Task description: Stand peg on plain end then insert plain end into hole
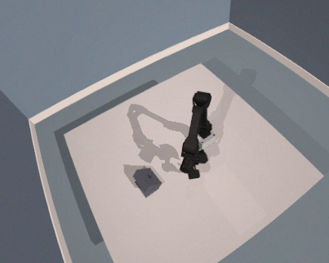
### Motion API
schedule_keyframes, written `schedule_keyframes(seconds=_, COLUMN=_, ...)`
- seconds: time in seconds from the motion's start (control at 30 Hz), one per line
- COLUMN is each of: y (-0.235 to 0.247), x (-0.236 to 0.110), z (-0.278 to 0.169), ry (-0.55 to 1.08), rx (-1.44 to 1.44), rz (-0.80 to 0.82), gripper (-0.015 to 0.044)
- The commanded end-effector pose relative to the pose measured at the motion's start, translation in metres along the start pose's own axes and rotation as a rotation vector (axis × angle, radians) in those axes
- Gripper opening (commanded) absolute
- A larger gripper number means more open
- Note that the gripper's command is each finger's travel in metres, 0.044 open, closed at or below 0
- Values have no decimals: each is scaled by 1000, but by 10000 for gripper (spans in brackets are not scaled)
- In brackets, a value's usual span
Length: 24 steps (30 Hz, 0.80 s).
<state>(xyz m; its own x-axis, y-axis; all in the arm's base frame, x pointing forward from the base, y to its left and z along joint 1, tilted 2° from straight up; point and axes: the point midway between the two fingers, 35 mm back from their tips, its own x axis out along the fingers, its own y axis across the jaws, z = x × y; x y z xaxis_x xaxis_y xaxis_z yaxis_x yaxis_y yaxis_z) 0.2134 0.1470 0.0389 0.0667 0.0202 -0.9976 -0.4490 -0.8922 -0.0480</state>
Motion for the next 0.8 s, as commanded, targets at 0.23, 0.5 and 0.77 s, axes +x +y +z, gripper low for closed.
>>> schedule_keyframes(seconds=0.23, y=4, x=21, z=3, ry=-9, rx=-4, rz=10, gripper=440)
schedule_keyframes(seconds=0.5, y=5, x=26, z=3, ry=-10, rx=-4, rz=10, gripper=440)
schedule_keyframes(seconds=0.77, y=3, x=23, z=2, ry=-3, rx=0, rz=5, gripper=282)
